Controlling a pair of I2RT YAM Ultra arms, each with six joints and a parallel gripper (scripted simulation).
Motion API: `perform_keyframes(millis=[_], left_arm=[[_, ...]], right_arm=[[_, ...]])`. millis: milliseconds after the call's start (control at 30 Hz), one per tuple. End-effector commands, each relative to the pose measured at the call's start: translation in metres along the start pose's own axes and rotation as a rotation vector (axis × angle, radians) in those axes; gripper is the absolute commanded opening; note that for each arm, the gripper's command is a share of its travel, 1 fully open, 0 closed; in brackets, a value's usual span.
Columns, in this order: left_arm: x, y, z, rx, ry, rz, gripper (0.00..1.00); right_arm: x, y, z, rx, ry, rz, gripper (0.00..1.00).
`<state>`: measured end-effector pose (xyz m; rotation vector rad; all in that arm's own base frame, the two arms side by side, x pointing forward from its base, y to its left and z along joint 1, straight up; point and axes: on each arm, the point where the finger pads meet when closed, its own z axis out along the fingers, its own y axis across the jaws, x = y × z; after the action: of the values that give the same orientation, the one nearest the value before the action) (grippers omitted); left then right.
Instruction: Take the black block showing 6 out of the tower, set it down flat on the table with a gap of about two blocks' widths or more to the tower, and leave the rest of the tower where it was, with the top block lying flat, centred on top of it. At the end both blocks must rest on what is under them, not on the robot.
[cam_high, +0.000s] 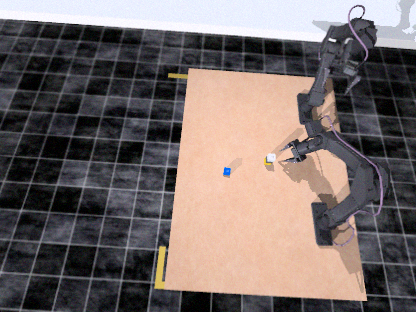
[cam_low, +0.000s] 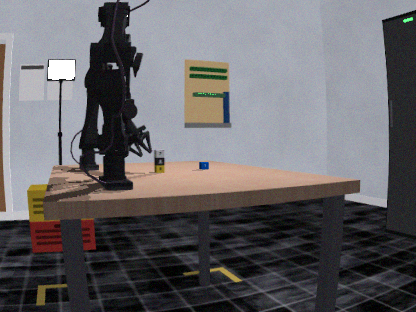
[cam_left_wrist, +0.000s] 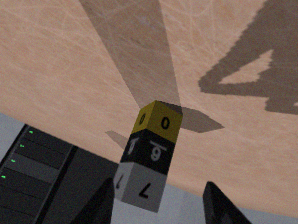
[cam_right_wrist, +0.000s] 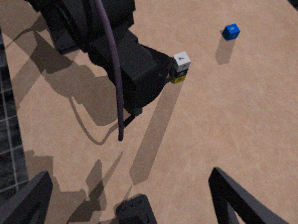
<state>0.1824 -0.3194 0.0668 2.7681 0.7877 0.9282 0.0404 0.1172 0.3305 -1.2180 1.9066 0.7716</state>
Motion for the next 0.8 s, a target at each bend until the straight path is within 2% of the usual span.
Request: perform_keyframes(millis=[0, 200, 267, 667, 767], left_arm=[[0.0, 0.01, -0.005, 0.085, -0.113, -0.191, 0.55], [0.007, 0.021, -0.006, 0.183, -0.228, -0.413, 0.55], [0.007, 0.021, -0.006, 0.183, -0.228, -0.413, 0.55], [0.033, 0.037, -0.012, 0.453, -0.435, -0.875, 0.55], [0.053, 0.021, 0.001, 0.507, -0.358, -0.853, 0.55]], right_arm=[[-0.007, 0.0, -0.01, -0.008, -0.037, 0.002, 1.0], [-0.007, 0.0, -0.01, -0.008, -0.037, 0.002, 1.0], [-0.007, 0.0, -0.01, -0.008, -0.037, 0.002, 1.0], [-0.007, 0.0, -0.01, -0.008, -0.037, 0.002, 1.0], [-0.007, 0.0, -0.01, -0.008, -0.037, 0.002, 1.0]])
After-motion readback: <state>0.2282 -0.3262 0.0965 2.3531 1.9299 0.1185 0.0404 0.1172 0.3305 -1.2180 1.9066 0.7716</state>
